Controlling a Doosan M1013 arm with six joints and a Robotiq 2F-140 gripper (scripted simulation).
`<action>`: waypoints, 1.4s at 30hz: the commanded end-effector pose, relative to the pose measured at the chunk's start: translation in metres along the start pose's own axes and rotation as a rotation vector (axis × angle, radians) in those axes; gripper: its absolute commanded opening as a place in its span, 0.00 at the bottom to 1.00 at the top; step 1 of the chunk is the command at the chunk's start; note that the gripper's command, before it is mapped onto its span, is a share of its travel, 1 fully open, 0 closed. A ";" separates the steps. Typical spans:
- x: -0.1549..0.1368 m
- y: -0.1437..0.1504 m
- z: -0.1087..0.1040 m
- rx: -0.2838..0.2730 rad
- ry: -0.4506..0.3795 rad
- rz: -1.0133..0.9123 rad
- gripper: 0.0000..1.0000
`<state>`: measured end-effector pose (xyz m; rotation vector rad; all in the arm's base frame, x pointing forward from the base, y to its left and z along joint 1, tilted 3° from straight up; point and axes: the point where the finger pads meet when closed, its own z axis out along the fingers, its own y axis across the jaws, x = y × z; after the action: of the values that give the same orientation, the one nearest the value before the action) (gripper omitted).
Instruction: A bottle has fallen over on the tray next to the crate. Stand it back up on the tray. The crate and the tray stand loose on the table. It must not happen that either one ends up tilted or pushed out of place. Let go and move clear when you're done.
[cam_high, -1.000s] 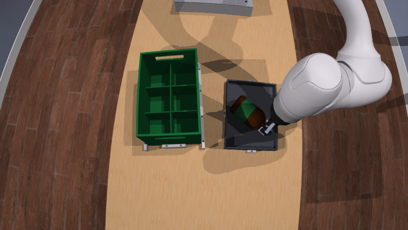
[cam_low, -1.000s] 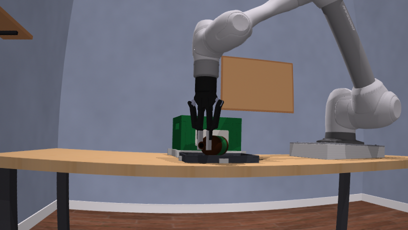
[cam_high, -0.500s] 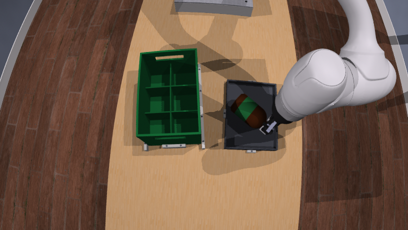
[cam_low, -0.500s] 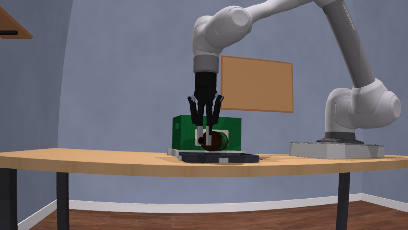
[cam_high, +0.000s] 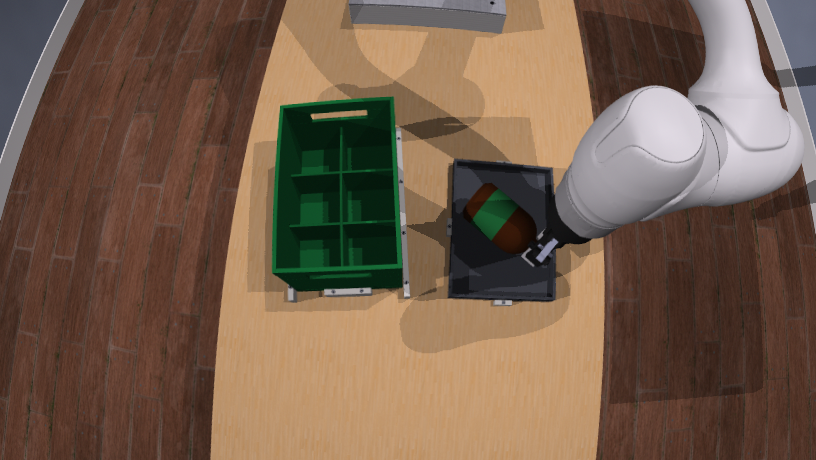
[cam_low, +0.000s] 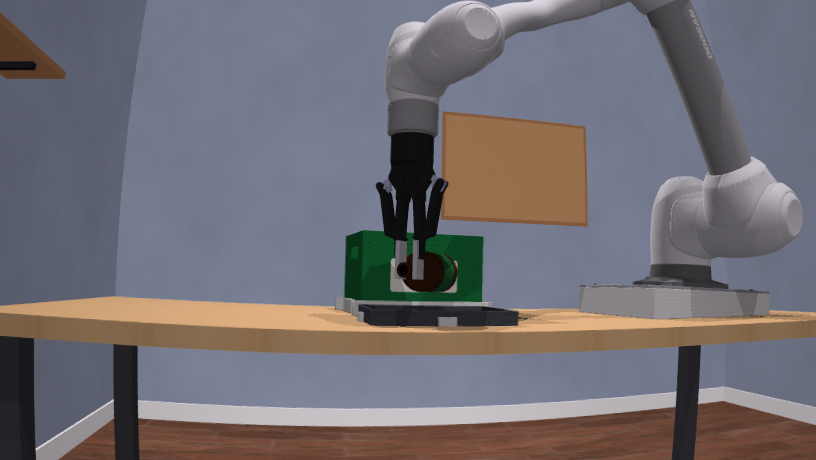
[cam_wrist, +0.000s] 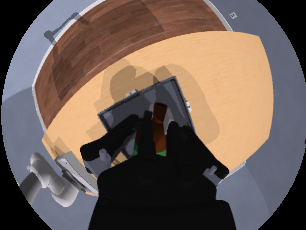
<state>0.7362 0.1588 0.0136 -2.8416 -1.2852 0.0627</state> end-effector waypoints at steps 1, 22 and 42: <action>0.000 0.000 -0.006 0.000 0.000 0.000 0.10; 0.000 0.000 -0.039 0.000 0.000 0.000 0.10; 0.000 0.000 -0.071 0.000 0.000 0.000 0.10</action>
<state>0.7393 0.1586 0.0810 -2.8416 -1.2852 0.0627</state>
